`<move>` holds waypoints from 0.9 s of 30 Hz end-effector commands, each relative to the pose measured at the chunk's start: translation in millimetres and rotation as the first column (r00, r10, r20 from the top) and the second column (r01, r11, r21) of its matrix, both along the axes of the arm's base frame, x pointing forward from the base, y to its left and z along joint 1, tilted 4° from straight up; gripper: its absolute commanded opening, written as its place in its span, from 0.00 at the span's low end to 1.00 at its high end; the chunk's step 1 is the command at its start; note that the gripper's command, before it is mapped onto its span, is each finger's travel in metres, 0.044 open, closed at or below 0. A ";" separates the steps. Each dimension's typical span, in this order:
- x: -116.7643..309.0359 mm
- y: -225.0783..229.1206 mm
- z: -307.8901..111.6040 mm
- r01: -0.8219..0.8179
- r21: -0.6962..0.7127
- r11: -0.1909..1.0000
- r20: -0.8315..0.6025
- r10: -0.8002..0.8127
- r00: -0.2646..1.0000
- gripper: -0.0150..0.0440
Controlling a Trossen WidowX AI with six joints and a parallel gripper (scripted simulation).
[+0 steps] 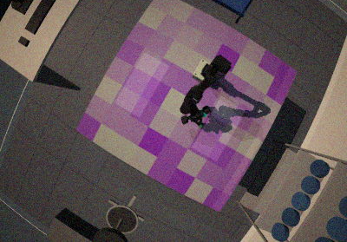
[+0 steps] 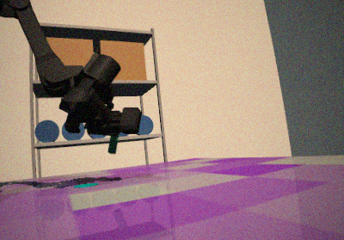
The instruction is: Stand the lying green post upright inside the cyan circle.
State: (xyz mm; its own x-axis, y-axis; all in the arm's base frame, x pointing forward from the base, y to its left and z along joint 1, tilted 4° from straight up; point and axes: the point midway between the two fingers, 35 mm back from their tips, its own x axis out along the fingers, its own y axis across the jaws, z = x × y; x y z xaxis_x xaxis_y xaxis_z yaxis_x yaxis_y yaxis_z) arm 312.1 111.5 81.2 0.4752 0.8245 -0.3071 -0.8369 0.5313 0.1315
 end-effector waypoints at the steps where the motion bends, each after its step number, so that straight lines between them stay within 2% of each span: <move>1: -3.0 -1.3 1.5 -0.007 0.021 1.000 0.012 0.007 1.000 0.29; 27: -24.5 -8.6 10.5 -0.060 0.108 0.992 0.101 0.049 0.994 0.29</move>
State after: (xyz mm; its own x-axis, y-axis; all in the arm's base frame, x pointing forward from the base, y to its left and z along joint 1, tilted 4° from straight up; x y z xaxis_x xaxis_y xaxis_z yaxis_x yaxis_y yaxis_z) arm 291.1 103.8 90.6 0.4577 0.8703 -0.1817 -0.8710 0.4799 0.1045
